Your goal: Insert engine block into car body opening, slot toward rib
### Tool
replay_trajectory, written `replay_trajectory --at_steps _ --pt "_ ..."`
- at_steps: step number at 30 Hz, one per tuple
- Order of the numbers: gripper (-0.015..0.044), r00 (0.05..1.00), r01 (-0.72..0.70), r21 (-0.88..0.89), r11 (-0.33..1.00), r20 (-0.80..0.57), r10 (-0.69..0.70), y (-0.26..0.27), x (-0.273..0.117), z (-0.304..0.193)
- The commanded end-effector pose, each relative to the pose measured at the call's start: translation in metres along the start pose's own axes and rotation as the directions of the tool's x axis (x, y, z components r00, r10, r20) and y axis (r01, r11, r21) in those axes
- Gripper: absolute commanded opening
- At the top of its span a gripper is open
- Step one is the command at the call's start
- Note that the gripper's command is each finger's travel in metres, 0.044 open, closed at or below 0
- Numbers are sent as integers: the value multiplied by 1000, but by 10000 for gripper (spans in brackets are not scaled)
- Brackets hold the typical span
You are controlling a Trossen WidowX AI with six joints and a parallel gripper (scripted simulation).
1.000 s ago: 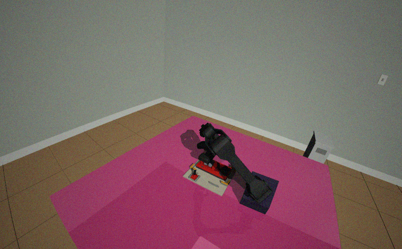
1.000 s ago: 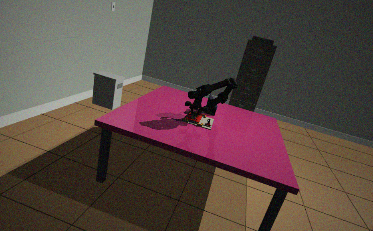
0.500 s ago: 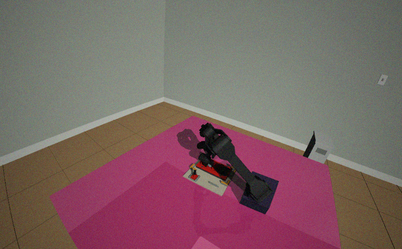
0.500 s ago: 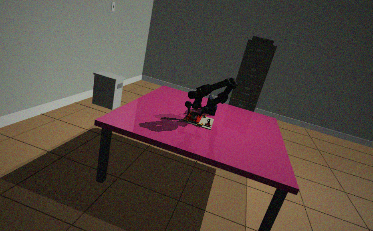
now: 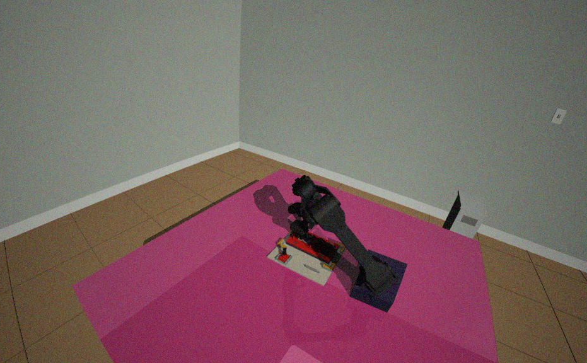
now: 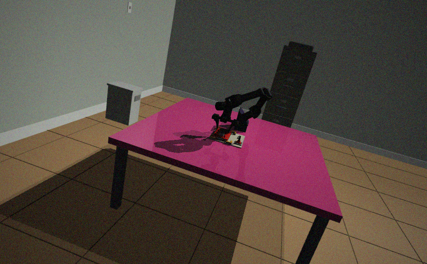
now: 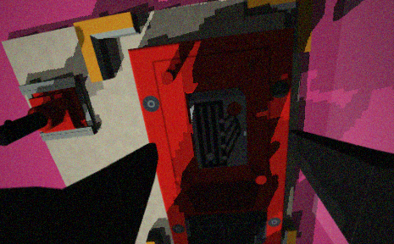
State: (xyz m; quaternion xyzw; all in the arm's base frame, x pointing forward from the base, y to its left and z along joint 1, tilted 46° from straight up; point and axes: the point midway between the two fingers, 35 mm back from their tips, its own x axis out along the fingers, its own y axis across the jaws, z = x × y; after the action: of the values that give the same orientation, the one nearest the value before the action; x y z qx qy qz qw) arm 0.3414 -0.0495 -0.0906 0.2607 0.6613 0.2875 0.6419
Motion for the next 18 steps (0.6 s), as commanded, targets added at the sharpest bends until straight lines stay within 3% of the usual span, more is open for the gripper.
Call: replay_trajectory --at_steps 1,13,18 --pt "309 1000 4 -4 1000 -4 -4 0 -1 0" --pt "0 1000 4 -4 1000 -4 -4 0 -1 0" --pt "0 1000 4 -4 1000 -4 -4 0 -1 0"
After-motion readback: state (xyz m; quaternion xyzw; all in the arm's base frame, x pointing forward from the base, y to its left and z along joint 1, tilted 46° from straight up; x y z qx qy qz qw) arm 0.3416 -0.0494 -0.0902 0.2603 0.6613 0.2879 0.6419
